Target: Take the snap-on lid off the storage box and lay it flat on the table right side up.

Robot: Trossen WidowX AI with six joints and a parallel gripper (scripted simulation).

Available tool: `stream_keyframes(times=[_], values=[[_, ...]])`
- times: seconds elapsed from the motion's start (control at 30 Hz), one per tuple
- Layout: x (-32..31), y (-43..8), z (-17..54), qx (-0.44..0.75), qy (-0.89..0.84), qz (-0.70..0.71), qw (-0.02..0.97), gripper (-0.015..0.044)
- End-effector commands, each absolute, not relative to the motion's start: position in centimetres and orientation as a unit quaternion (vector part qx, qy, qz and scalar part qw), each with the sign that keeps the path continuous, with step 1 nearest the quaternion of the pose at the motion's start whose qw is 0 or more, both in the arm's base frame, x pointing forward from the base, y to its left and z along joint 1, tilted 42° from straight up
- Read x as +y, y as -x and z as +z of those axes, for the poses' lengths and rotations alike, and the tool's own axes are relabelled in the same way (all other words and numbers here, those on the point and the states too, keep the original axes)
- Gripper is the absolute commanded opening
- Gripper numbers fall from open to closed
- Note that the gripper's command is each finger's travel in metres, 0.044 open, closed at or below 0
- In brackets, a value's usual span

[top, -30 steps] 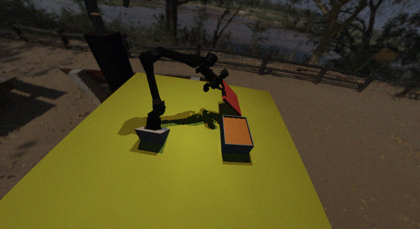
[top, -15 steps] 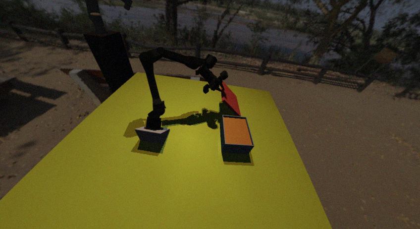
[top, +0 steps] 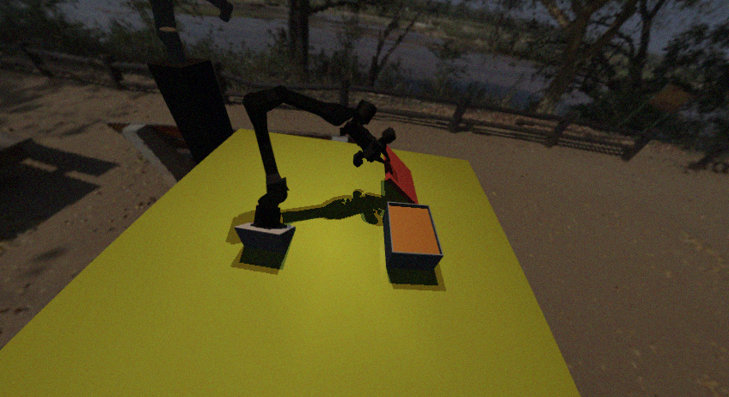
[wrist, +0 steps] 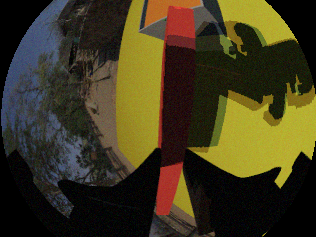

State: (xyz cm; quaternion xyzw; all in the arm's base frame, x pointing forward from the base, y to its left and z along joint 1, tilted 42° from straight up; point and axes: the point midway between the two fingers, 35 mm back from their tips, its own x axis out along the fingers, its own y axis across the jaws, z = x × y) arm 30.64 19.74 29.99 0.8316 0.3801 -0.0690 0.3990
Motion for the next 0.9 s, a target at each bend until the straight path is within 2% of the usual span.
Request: stream_keyframes(times=[0.0,0.87], values=[[19.8,-30.9,29.9,0.372,-0.836,-0.069,0.398,0.0000],[21.2,-30.7,28.4,0.372,-0.836,-0.068,0.398,0.0000]])
